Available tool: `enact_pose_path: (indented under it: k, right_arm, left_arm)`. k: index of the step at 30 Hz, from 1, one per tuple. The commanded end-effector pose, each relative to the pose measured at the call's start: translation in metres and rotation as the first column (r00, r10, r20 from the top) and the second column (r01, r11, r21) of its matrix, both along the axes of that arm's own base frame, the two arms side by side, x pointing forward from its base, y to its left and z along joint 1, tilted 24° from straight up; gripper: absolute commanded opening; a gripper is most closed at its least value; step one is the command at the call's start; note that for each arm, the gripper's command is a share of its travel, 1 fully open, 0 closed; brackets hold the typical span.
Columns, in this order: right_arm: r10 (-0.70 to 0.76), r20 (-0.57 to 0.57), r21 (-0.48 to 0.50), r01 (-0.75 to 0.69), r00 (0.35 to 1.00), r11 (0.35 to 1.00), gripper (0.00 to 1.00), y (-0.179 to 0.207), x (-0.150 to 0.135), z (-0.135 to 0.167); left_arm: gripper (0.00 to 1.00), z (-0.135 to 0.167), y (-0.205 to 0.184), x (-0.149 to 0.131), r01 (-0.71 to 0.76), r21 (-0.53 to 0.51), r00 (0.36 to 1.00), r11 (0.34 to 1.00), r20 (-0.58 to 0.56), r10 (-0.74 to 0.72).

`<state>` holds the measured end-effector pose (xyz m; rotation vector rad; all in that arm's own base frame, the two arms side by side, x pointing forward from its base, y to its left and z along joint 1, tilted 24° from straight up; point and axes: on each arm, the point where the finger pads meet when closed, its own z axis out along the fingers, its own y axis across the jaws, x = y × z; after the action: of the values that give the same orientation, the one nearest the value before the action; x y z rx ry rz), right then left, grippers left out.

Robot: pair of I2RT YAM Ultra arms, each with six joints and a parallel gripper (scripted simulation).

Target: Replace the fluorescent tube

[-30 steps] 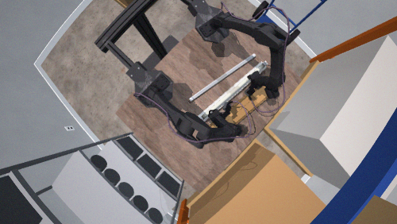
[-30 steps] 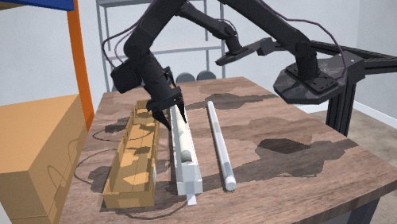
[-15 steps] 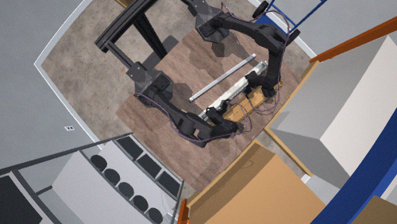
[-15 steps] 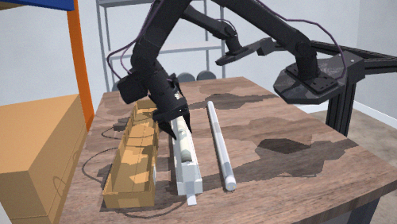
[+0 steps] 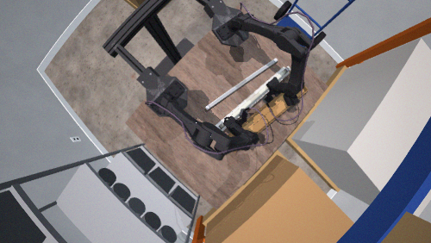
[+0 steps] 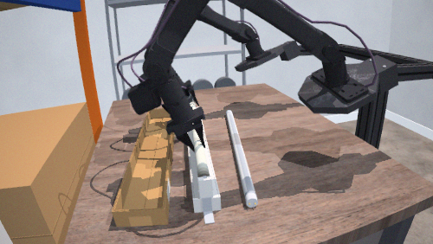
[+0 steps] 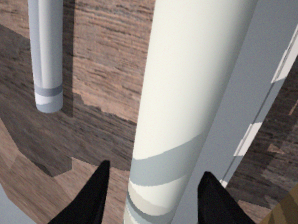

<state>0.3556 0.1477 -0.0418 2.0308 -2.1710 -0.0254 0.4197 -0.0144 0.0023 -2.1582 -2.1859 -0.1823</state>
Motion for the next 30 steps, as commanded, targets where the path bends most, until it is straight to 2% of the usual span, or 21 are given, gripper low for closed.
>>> enact_pose_path:
  k: [1,12,13,30]
  right_arm:
    - [0.025,0.057,0.040,-0.028,0.998,0.999,0.49,0.0148,0.0125,0.0197]
    - [0.025,0.057,0.040,-0.028,0.998,0.999,0.49,0.0148,0.0125,0.0197]
    - [0.025,0.057,0.040,-0.028,0.998,0.999,0.11,0.0148,0.0125,0.0197]
    - [0.025,0.058,0.041,-0.028,0.998,0.999,0.11,0.0150,0.0128,0.0197]
  left_arm:
    - [0.11,0.0061,-0.0020,0.0102,0.010,-0.008,0.999,1.000,0.039,-0.010]
    - [0.11,0.0061,-0.0020,0.0102,0.010,-0.008,0.999,1.000,0.039,-0.010]
    - [0.11,0.0061,-0.0020,0.0102,0.010,-0.008,0.999,1.000,0.039,-0.010]
    - [0.11,0.0061,-0.0020,0.0102,0.010,-0.008,0.999,1.000,0.039,-0.010]
